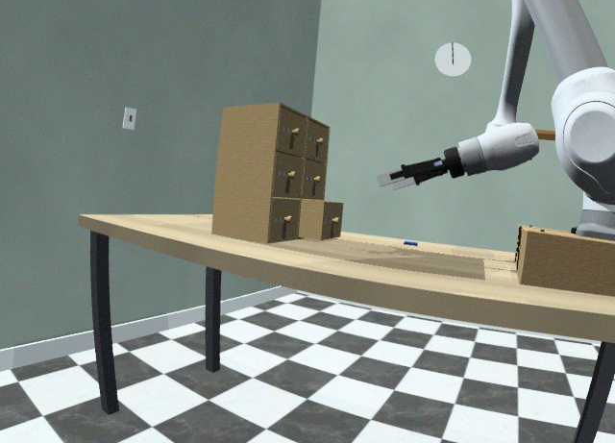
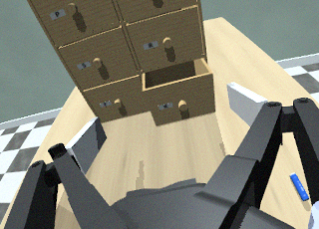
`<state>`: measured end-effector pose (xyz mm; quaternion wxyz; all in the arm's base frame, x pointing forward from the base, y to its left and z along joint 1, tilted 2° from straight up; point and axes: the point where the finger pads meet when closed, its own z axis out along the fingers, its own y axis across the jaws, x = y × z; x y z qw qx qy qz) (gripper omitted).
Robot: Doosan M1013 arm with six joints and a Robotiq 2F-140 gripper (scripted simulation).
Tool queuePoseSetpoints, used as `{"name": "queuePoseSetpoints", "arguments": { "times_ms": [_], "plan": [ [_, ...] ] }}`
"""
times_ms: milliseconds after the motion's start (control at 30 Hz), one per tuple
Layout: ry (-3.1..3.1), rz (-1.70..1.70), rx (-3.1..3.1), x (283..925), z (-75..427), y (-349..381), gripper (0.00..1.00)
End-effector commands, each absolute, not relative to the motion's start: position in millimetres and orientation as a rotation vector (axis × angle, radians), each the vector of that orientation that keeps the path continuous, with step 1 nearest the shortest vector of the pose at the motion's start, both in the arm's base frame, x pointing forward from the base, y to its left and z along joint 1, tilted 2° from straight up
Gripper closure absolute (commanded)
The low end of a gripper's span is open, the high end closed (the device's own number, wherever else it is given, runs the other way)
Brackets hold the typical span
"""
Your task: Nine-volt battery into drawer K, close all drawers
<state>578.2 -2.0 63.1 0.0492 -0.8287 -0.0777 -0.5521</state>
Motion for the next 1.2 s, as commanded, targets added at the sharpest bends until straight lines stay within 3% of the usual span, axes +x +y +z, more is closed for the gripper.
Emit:
{"name": "queuePoseSetpoints", "arguments": {
  "times_ms": [0, 1167],
  "plan": [
    [-0.237, -1.649, -2.547, 576, 63, -2, 0.00],
    [-0.265, -1.107, -2.858, 576, 76, -1, 0.00]
  ]
}}
